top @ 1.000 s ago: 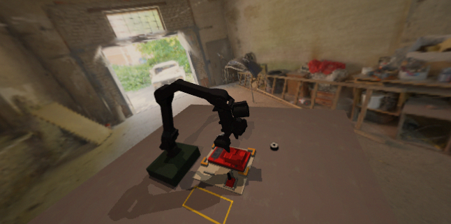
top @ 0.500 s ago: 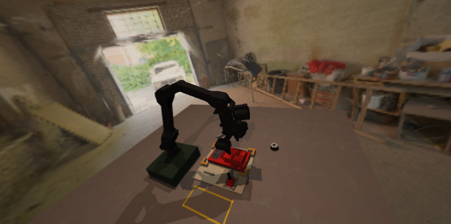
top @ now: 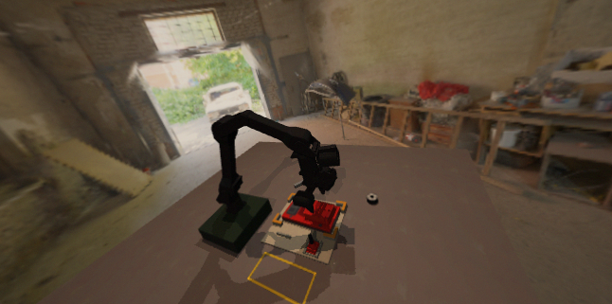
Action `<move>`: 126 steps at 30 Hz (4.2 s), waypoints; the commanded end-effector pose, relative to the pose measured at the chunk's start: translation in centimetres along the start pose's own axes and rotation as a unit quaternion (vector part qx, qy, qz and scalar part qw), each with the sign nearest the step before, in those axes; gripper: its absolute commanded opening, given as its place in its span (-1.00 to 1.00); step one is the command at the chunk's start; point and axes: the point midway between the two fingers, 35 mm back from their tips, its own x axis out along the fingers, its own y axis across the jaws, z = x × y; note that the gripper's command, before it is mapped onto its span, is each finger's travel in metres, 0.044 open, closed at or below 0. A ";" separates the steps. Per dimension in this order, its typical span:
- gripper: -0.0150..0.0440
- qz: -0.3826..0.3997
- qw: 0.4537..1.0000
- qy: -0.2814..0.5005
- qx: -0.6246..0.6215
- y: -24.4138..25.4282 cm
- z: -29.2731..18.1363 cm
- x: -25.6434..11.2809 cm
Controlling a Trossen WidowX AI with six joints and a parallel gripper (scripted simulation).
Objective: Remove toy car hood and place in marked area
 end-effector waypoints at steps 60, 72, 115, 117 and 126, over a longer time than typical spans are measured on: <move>1.00 -0.004 1.000 0.006 0.000 -0.2 -0.2 3.9; 0.91 -0.001 1.000 0.003 0.003 -0.2 -0.1 4.0; -0.49 -0.002 1.000 0.003 0.003 -0.2 -0.1 2.1; -0.49 -0.002 1.000 0.003 0.003 -0.2 -0.1 2.0; -0.49 -0.002 1.000 0.003 0.003 -0.2 -0.1 1.4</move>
